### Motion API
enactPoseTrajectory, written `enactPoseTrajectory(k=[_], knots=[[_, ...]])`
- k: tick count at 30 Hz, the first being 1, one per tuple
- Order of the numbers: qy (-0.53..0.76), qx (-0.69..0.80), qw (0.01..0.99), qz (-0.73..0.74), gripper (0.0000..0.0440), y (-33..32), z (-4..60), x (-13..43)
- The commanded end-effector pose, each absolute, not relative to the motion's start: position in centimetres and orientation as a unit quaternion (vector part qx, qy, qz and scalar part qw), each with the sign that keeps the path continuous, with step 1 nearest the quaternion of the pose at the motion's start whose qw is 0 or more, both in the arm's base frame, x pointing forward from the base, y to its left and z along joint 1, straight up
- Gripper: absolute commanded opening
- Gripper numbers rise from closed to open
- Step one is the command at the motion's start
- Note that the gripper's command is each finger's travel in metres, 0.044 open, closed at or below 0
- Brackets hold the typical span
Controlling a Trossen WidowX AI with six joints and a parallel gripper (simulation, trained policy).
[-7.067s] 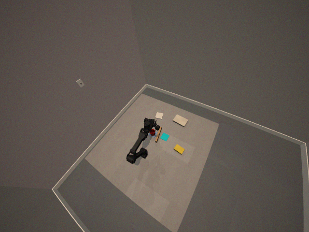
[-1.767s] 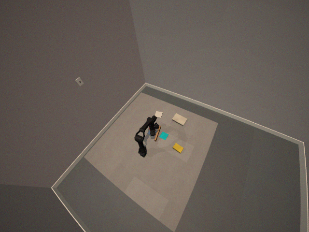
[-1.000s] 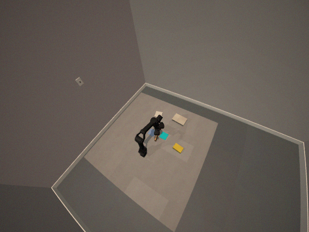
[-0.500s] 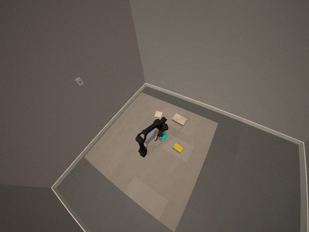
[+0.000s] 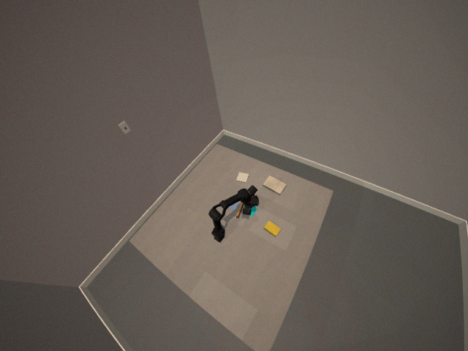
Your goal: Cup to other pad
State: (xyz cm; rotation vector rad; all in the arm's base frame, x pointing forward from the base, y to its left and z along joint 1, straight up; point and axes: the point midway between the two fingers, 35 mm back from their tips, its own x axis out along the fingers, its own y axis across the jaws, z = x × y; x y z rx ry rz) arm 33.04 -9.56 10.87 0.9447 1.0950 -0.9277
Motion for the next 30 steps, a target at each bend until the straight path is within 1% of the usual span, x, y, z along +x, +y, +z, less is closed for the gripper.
enactPoseTrajectory(k=[1, 12, 17, 19, 20, 30], knots=[[0.486, 0.415, 0.648, -0.414, 0.0, -9.7, 9.6, 32.6], [0.494, 0.417, 0.63, -0.43, 0.0016, -9.9, 6.9, 31.1], [0.487, 0.423, 0.629, -0.433, 0.0079, -10.4, 6.4, 30.9], [0.477, 0.43, 0.635, -0.43, 0.0128, -10.6, 6.8, 31.2], [0.473, 0.433, 0.637, -0.428, 0.0146, -10.7, 7.0, 31.3], [0.455, 0.449, 0.651, -0.409, 0.0179, -10.7, 8.8, 30.8]])
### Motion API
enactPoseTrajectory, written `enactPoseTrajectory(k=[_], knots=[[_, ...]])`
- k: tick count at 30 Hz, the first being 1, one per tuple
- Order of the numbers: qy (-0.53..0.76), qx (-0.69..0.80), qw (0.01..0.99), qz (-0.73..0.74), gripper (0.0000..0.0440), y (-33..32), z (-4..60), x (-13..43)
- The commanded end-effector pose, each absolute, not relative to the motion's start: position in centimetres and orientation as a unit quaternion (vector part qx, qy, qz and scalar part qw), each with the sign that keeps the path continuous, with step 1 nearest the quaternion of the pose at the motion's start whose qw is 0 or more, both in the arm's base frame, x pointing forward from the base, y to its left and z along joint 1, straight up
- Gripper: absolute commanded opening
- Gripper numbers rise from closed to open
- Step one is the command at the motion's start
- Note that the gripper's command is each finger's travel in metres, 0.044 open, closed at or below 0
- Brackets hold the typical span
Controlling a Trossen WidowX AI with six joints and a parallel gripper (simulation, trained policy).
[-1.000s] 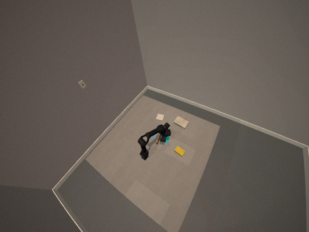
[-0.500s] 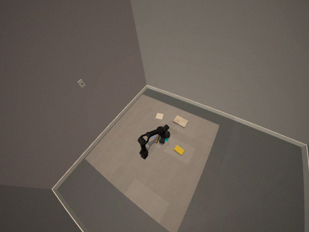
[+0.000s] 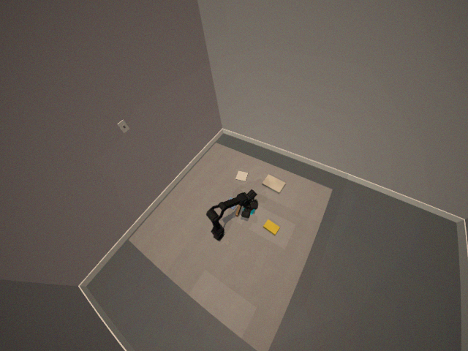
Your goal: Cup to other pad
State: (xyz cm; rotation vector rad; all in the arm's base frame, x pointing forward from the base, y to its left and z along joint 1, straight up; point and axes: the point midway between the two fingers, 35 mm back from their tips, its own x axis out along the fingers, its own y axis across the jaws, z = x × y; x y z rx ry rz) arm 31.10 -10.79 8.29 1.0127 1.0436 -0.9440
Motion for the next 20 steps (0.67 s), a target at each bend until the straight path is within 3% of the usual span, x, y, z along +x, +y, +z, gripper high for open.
enactPoseTrajectory(k=[1, 15, 20], knots=[[0.453, 0.451, 0.652, -0.407, 0.0184, -10.7, 9.0, 30.7], [0.419, 0.471, 0.671, -0.391, 0.0263, -11.2, 12.7, 29.7], [0.399, 0.475, 0.683, -0.386, 0.0315, -11.7, 14.8, 29.6]])
